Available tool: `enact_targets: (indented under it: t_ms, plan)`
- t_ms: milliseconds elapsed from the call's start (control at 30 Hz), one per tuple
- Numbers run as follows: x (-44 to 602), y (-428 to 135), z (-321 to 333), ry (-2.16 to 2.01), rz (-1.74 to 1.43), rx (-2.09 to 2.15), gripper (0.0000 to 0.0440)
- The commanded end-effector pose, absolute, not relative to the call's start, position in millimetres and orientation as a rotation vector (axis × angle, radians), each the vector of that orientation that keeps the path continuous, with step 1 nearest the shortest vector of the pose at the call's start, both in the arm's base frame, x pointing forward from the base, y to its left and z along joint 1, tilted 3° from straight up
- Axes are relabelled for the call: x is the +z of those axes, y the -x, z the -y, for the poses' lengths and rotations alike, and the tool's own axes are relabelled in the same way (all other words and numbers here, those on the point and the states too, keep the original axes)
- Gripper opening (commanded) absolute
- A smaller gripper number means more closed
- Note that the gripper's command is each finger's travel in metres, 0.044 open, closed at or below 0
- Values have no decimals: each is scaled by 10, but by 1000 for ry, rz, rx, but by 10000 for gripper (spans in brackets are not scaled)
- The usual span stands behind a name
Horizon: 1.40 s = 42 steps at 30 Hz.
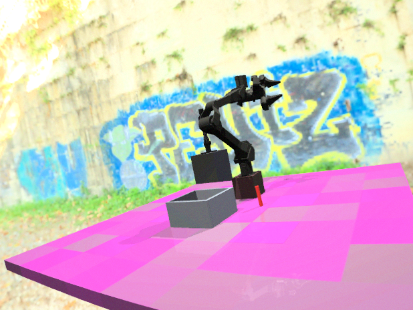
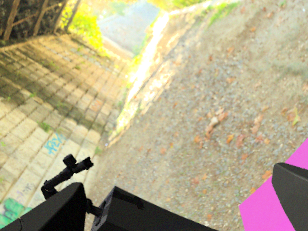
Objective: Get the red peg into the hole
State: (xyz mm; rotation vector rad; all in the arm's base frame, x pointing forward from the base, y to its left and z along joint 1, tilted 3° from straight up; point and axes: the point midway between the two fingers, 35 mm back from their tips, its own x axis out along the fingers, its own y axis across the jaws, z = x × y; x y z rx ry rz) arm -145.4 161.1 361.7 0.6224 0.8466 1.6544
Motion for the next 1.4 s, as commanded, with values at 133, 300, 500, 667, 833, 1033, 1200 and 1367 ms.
enact_targets:
  t_ms: [133, 300, 500, 667, 833, 1033, 1200, 1367]
  plan:
    - [3571, 1358, -1777, -613, -829, 1583, 440]
    - [3372, 1229, -2012, -531, -787, 1484, 440]
    - [3094, 983, -2278, -408, -764, 1341, 440]
    - [2874, 714, -2442, -323, -782, 1206, 440]
    - [2670, 415, -2543, -261, -827, 1064, 440]
    - [2451, 46, -2580, -216, -904, 883, 440]
    - [2290, -252, -2549, -204, -981, 726, 440]
    - [2144, -530, -2472, -213, -1063, 562, 440]
